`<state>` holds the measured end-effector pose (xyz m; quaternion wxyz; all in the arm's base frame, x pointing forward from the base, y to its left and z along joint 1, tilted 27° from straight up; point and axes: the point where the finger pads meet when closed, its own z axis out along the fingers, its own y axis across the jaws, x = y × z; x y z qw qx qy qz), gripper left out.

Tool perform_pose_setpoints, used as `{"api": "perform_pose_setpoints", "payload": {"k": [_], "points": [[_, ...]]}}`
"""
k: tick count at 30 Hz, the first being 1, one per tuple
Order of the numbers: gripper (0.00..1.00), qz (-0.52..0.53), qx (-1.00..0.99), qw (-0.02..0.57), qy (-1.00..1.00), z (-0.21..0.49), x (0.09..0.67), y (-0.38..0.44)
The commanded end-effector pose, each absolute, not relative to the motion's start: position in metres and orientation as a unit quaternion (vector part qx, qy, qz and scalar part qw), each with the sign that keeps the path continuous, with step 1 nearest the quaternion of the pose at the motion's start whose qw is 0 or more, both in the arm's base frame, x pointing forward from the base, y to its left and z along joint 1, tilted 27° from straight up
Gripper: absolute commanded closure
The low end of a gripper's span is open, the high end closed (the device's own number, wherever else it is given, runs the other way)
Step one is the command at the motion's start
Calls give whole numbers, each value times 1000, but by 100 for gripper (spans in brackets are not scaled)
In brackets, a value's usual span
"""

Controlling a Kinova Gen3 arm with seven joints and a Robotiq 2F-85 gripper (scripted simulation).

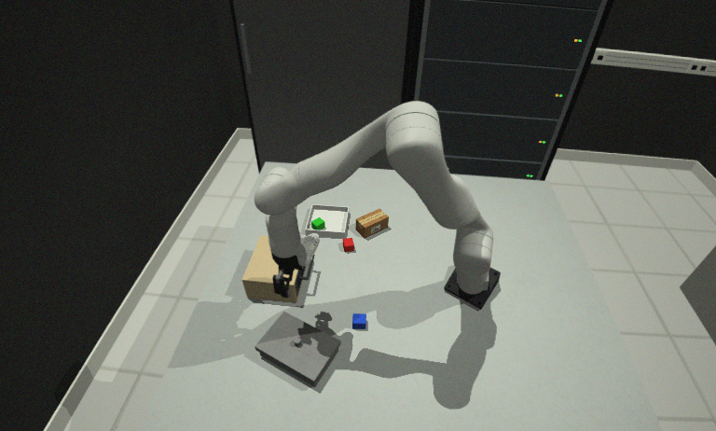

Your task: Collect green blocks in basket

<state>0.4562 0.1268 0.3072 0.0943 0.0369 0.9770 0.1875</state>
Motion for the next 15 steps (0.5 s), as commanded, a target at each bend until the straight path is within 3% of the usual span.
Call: {"api": "perform_pose_setpoints", "payload": {"k": [1,15], "points": [[0,186,25,90,978,294,460,103],[0,171,-59,102,978,257,470,14]]}}
